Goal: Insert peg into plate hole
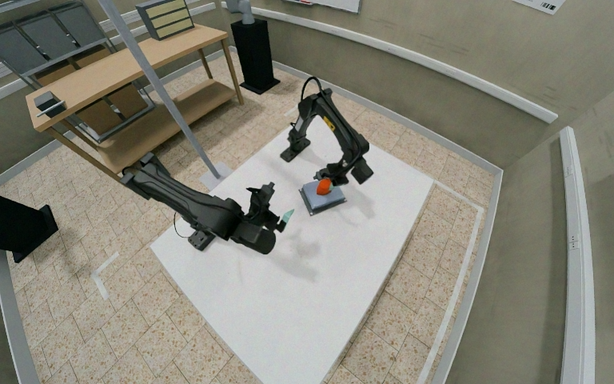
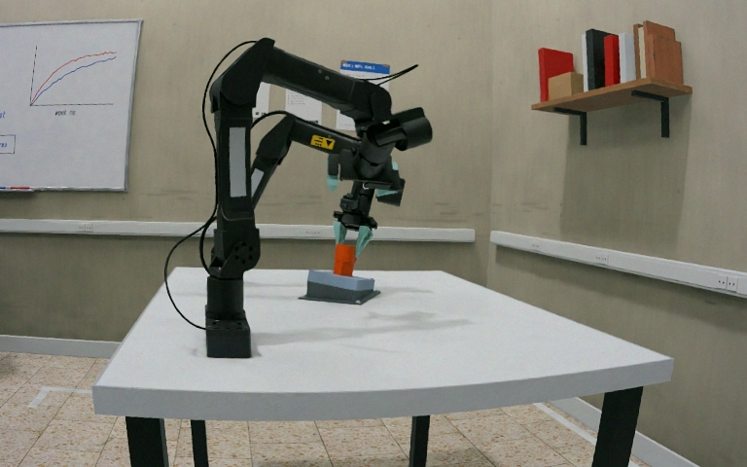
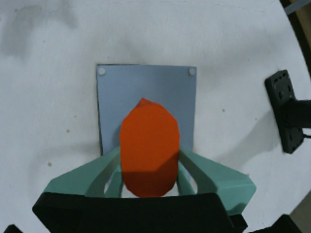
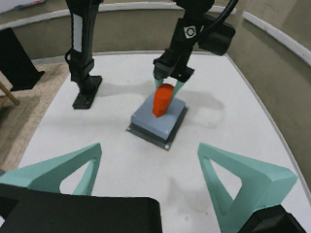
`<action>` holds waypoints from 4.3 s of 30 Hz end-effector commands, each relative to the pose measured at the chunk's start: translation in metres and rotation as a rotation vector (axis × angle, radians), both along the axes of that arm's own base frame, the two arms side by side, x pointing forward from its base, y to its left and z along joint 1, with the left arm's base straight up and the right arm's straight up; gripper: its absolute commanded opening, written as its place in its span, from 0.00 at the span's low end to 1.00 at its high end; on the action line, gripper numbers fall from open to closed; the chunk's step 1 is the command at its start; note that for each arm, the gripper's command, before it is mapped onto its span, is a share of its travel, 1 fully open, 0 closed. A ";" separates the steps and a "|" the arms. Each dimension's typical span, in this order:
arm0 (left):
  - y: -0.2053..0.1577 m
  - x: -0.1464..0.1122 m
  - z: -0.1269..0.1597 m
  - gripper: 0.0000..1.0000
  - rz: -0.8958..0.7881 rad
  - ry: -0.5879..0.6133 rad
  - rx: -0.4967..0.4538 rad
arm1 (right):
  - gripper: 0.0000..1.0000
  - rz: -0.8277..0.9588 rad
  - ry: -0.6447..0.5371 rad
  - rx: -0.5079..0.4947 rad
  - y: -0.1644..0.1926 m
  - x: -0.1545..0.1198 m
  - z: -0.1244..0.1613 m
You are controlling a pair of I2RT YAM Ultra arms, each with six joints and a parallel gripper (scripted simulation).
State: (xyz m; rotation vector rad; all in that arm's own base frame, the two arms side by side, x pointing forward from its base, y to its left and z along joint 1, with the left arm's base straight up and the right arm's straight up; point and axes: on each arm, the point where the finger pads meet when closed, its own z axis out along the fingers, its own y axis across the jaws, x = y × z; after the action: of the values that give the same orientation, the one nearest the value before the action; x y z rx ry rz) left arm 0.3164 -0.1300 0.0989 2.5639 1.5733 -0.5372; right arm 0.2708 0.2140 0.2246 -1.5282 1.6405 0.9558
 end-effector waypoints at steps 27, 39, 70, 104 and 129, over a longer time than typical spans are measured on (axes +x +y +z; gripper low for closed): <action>0.000 0.003 0.008 0.40 0.024 -0.017 -0.017 | 1.00 0.021 -0.016 0.035 0.003 -0.002 0.016; -0.003 0.002 0.004 0.40 0.010 -0.017 -0.020 | 1.00 0.021 -0.016 0.035 0.003 -0.002 0.016; 0.000 -0.001 -0.003 0.40 0.008 0.042 -0.017 | 1.00 0.021 -0.016 0.035 0.003 -0.002 0.016; -0.004 0.000 0.017 0.40 0.014 -0.037 -0.032 | 1.00 0.021 -0.016 0.035 0.003 -0.002 0.016; -0.004 0.002 -0.004 0.40 0.026 -0.047 -0.038 | 1.00 0.021 -0.016 0.035 0.003 -0.002 0.016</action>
State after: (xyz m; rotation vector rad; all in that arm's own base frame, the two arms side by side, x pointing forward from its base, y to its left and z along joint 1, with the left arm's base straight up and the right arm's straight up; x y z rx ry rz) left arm 0.3153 -0.1295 0.0803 2.5589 1.5840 -0.5359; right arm 0.2708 0.2140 0.2246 -1.5282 1.6405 0.9558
